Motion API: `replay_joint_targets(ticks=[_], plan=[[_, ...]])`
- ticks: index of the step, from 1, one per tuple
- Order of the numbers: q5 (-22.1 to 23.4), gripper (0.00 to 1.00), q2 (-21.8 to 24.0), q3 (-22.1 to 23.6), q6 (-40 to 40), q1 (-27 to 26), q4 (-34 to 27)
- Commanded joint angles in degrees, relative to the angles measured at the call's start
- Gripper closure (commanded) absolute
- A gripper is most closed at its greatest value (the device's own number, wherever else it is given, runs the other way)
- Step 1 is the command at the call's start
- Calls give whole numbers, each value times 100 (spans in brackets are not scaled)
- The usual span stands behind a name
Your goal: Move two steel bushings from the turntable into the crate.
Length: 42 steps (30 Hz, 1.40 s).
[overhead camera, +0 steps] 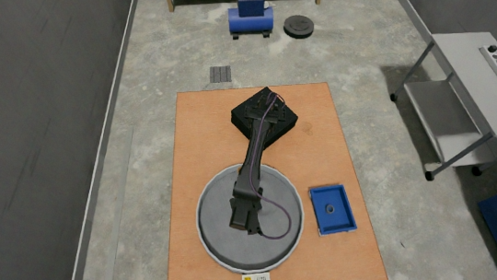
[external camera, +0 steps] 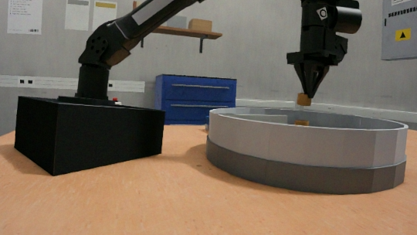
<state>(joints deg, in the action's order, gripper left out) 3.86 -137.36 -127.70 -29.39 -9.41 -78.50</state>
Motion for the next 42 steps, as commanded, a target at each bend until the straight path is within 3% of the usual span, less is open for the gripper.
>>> replay_joint_targets(ticks=[1, 11, 42], plan=[[-15, 100, 245, -50, 34, -1, 47], [-16, 100, 327, 263, 44, 21, 152], [-15, 100, 340, 174, 43, 21, 128]])
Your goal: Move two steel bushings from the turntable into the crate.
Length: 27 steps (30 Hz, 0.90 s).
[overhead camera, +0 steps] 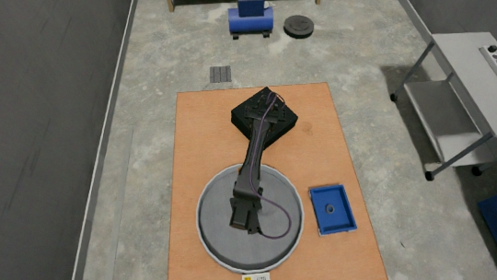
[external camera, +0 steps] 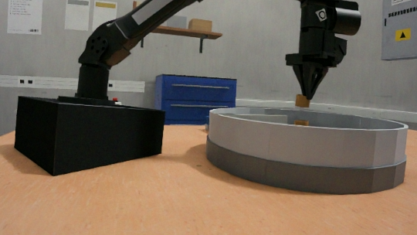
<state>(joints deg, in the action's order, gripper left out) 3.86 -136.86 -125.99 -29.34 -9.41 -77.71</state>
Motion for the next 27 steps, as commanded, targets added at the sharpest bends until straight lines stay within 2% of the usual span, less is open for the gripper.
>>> replay_joint_targets(ticks=[1, 5, 12, 27], plan=[[-15, 100, 290, 3, 38, 21, 49], [-15, 100, 288, 26, 39, 22, 64], [-18, 100, 273, 381, 71, 82, 362], [-19, 100, 296, 250, 60, 43, 359]])
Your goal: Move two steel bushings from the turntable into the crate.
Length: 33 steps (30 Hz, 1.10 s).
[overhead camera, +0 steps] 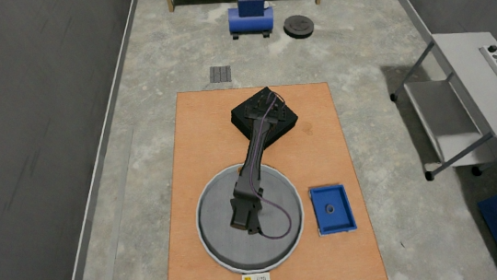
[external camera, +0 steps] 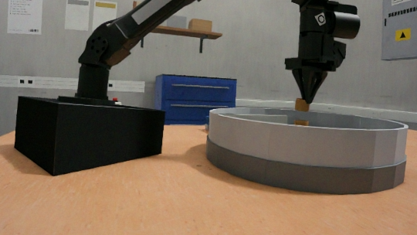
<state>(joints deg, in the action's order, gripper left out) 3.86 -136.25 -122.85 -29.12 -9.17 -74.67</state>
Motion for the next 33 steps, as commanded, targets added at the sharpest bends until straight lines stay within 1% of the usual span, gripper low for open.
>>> replay_joint_targets(ticks=[1, 20, 30, 31, 32, 33], plan=[[-19, 100, 235, -64, 38, 19, 55], [-19, 100, 235, -64, 38, 19, 55], [-21, 100, 231, 204, 45, 37, 182], [-21, 100, 233, 208, 44, 37, 186], [-19, 100, 247, 90, 44, 37, 196], [-19, 100, 251, 70, 44, 37, 198]])
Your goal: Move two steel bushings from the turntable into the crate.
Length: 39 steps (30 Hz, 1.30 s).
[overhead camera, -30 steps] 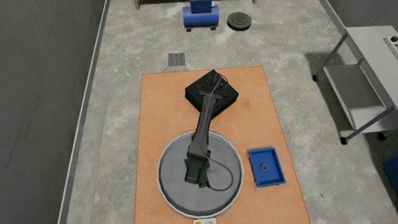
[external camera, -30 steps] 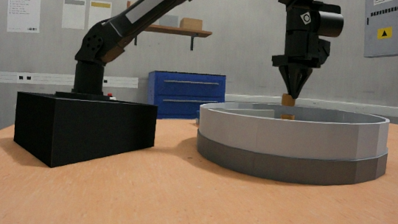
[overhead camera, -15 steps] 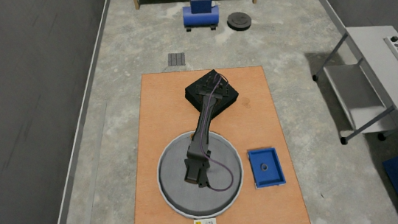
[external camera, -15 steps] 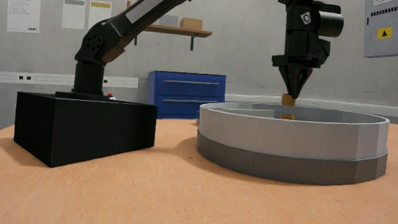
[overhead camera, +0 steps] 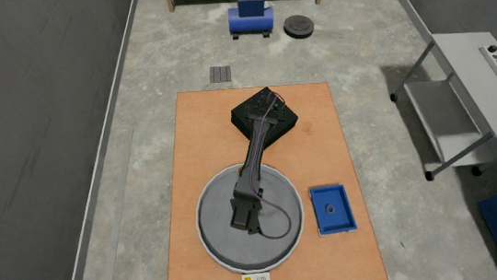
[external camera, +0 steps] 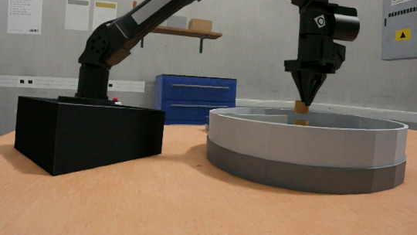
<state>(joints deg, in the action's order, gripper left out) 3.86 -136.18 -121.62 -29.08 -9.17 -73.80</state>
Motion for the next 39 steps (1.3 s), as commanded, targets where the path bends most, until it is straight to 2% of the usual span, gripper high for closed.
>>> replay_joint_targets(ticks=[1, 32, 39], plan=[[-19, 100, 244, -52, 39, 37, 111], [-20, 100, 241, -53, 39, 37, 70], [-22, 100, 215, 240, 64, 76, 261]])
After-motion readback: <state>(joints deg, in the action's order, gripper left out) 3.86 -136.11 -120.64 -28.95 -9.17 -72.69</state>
